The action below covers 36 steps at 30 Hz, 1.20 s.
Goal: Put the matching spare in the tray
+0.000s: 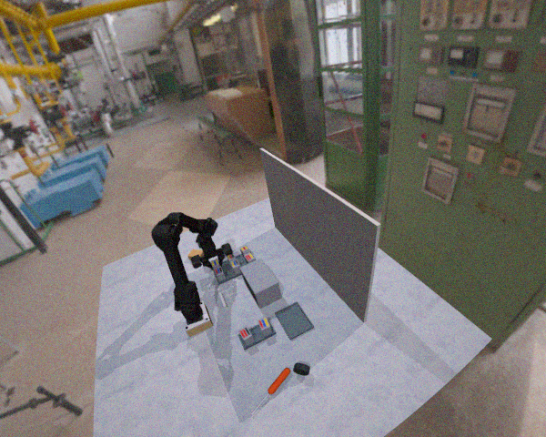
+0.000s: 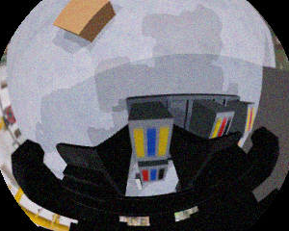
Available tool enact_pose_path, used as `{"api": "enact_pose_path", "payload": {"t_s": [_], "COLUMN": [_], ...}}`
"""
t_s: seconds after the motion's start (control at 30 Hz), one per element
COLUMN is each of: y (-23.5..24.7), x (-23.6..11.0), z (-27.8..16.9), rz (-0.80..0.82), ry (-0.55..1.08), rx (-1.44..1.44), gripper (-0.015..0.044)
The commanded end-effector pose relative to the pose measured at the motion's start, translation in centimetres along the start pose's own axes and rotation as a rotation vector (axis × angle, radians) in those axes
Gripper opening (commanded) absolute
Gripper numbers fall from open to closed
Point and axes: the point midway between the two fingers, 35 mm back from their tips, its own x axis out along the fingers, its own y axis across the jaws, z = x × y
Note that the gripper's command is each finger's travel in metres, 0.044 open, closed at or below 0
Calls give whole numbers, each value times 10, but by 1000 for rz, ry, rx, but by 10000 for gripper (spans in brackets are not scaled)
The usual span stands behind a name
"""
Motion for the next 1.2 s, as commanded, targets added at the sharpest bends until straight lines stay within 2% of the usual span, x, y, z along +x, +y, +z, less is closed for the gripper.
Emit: {"api": "enact_pose_path", "payload": {"t_s": [0.0,0.13,0.4,0.8,1.03,1.17], "y": [0,0,0,0,-1,0], "x": [0,0,-1,-75,-77,-93], "z": [0,0,0,1,-1,1], "rz": [1,1,1,2,0,0], "ry": [-1,-1,-1,-1,4,3], "rx": [0,0,0,-5,-7,-7], "gripper": [96,0,0,0,0,0]}}
